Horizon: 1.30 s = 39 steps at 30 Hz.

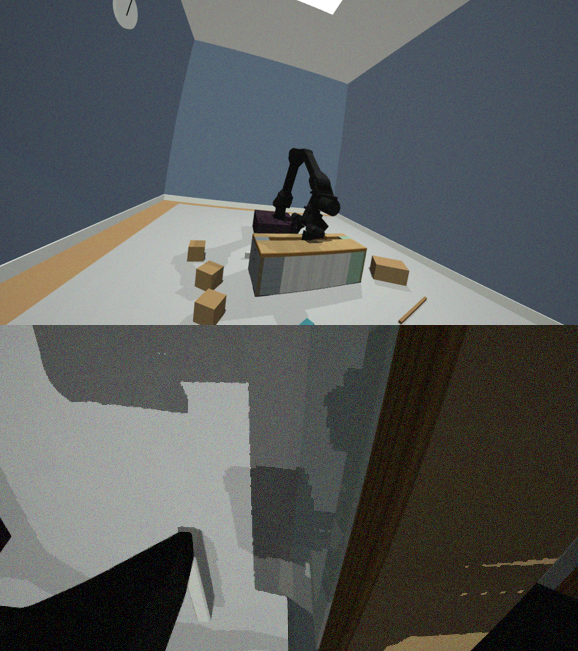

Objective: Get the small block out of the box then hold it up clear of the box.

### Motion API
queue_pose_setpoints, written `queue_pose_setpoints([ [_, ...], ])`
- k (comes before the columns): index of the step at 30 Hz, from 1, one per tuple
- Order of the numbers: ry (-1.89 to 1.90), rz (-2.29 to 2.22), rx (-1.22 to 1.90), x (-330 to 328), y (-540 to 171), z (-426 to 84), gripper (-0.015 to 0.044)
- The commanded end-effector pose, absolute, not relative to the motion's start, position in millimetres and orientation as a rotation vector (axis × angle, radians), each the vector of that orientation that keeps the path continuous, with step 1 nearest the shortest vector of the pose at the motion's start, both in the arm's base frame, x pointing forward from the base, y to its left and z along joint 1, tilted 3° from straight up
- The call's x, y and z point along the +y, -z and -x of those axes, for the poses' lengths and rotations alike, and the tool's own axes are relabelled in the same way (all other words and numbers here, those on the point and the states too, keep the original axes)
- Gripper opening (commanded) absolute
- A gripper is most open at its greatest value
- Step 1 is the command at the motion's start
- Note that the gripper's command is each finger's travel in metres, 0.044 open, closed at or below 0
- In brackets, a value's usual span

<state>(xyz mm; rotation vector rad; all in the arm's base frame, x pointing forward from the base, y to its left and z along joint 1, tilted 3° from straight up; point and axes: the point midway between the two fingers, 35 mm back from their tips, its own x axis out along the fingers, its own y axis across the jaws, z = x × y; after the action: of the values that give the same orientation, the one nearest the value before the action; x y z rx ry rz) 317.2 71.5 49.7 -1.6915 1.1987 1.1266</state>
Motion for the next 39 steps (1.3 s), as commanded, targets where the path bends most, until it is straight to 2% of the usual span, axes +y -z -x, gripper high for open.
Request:
queue_pose_setpoints([
  [1, -1.132, 1.691, 1.200, 76.8, -48.5, -313.9, 0.0400],
  [39, -1.130, 1.692, 1.201, 58.5, -48.3, -319.4, 0.0400],
])
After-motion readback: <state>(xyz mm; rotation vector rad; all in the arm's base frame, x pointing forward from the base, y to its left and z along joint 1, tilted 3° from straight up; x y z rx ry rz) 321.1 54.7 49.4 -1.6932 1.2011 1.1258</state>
